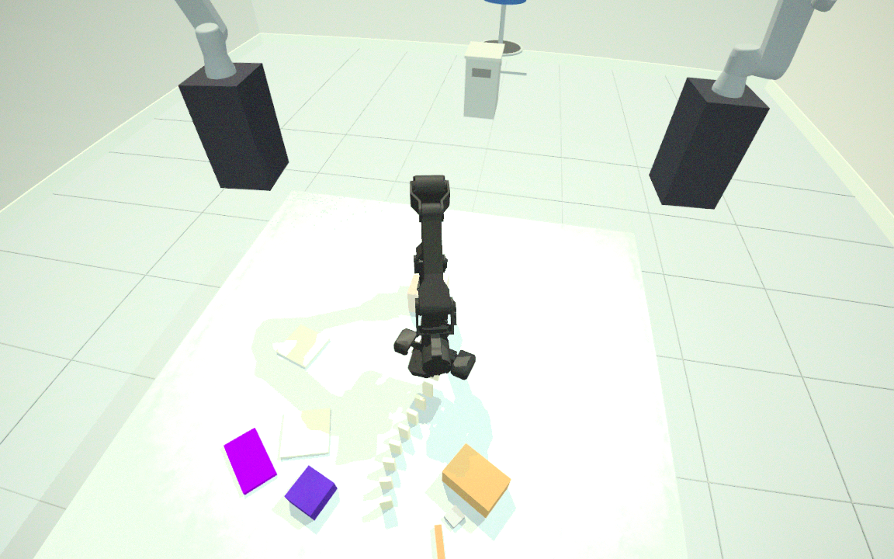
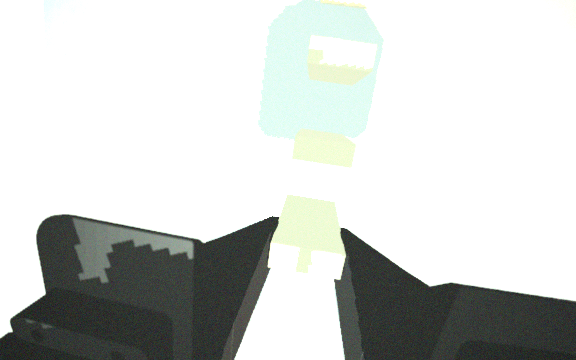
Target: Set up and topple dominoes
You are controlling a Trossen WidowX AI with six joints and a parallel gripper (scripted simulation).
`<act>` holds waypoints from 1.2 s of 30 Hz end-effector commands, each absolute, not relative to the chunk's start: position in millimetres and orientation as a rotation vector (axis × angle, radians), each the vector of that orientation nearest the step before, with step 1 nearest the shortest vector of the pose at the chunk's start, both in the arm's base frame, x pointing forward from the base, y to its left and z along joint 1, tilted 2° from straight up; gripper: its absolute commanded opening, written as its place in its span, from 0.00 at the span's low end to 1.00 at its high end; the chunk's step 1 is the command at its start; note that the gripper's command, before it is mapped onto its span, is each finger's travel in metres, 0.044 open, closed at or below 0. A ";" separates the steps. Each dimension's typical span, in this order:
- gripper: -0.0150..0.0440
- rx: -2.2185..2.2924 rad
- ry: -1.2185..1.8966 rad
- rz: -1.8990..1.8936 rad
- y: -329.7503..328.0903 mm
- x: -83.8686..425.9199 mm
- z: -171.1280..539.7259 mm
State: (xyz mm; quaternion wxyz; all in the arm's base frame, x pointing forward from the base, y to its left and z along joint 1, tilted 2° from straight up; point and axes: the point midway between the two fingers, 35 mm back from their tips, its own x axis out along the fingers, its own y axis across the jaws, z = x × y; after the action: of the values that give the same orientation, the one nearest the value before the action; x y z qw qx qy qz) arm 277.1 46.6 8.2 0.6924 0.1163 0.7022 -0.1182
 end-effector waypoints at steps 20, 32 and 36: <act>0.70 0.270 1.572 -0.266 47.4 270.6 -16.8; 1.00 0.268 1.571 -0.266 48.0 276.7 9.1; 1.00 0.265 1.571 -0.266 47.4 278.7 80.3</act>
State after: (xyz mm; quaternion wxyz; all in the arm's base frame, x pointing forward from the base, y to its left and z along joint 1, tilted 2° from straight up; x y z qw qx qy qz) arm 273.2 46.9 21.5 0.6817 0.1148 0.7121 -0.1225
